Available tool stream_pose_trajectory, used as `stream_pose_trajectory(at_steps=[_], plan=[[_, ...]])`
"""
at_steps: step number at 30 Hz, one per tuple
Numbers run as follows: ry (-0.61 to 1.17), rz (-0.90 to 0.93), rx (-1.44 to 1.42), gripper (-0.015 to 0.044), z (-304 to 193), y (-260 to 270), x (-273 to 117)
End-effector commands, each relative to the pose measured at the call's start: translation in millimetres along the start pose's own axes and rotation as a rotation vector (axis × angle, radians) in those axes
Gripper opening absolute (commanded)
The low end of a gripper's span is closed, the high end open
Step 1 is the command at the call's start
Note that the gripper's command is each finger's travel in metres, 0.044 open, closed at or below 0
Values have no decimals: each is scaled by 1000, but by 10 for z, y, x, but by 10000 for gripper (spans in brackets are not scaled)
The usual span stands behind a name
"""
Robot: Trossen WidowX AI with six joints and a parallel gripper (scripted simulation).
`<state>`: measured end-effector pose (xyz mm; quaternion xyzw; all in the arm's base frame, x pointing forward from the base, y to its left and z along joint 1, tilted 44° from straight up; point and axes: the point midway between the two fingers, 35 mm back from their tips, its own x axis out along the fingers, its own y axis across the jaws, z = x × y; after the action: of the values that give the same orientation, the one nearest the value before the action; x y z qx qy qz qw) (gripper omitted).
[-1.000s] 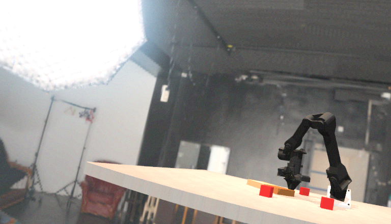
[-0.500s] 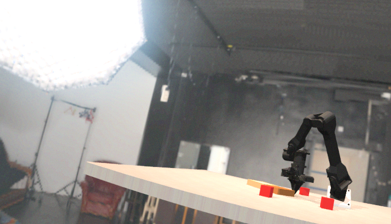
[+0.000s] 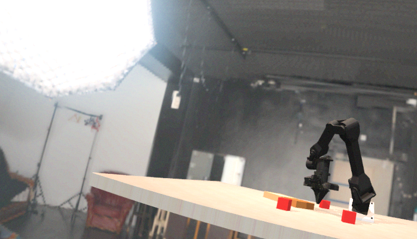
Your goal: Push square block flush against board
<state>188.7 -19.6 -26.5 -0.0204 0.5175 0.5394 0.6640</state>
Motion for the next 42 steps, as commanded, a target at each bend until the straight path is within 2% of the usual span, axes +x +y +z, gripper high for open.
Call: stream_pose_trajectory(at_steps=[1,8,42], plan=[[-1,-27,-14,0,11,-32,-322],[-8,-37,44,0,49,-44,-325],[-22,-29,1204,0,837,522,-343]])
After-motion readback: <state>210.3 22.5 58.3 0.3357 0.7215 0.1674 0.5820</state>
